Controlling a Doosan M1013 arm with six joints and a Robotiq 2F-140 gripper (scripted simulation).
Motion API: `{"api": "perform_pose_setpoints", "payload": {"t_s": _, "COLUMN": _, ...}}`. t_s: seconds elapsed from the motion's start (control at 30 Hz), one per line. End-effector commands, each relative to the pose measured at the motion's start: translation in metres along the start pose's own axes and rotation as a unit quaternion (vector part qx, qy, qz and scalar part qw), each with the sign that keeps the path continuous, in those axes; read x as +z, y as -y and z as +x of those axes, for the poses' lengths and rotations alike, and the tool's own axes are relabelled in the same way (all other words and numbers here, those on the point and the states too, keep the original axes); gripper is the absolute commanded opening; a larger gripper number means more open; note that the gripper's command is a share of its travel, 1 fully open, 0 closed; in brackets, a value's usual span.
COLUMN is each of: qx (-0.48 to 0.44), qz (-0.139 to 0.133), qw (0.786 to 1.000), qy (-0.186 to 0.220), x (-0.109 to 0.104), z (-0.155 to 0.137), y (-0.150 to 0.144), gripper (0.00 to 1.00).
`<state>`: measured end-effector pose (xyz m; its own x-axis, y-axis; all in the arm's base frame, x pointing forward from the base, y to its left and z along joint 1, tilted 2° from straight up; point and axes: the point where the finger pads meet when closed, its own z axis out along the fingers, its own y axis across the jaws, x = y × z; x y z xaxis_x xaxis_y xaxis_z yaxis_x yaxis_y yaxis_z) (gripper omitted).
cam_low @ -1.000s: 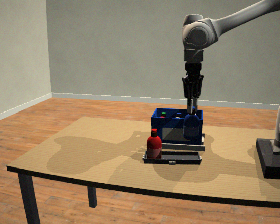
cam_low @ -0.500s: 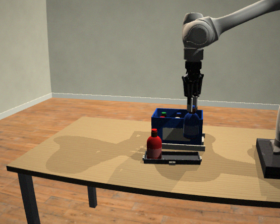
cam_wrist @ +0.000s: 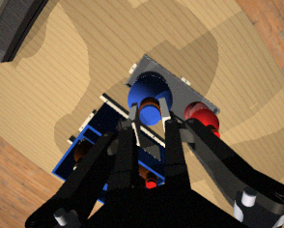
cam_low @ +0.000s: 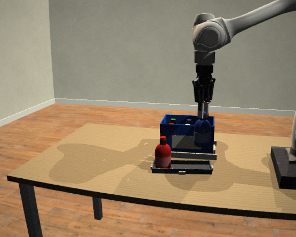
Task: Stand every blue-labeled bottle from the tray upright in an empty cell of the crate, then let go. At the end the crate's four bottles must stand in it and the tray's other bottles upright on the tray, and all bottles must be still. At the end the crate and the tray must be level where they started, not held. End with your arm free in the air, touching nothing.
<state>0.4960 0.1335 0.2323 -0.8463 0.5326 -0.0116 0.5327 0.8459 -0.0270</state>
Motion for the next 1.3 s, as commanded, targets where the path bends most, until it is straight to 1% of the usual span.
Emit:
{"api": "perform_pose_setpoints", "payload": {"t_s": 0.0, "qx": 0.0, "qz": 0.0, "qw": 1.0, "qy": 0.0, "x": -0.0001, "z": 0.0, "y": 0.0, "gripper": 0.0}}
{"api": "perform_pose_setpoints", "payload": {"t_s": 0.93, "qx": 0.0, "qz": 0.0, "qw": 1.0, "qy": 0.0, "x": -0.0003, "z": 0.0, "y": 0.0, "gripper": 0.0}}
{"api": "perform_pose_setpoints", "payload": {"t_s": 1.27, "qx": 0.0, "qz": 0.0, "qw": 1.0, "qy": 0.0, "x": -0.0042, "z": 0.0, "y": 0.0, "gripper": 0.0}}
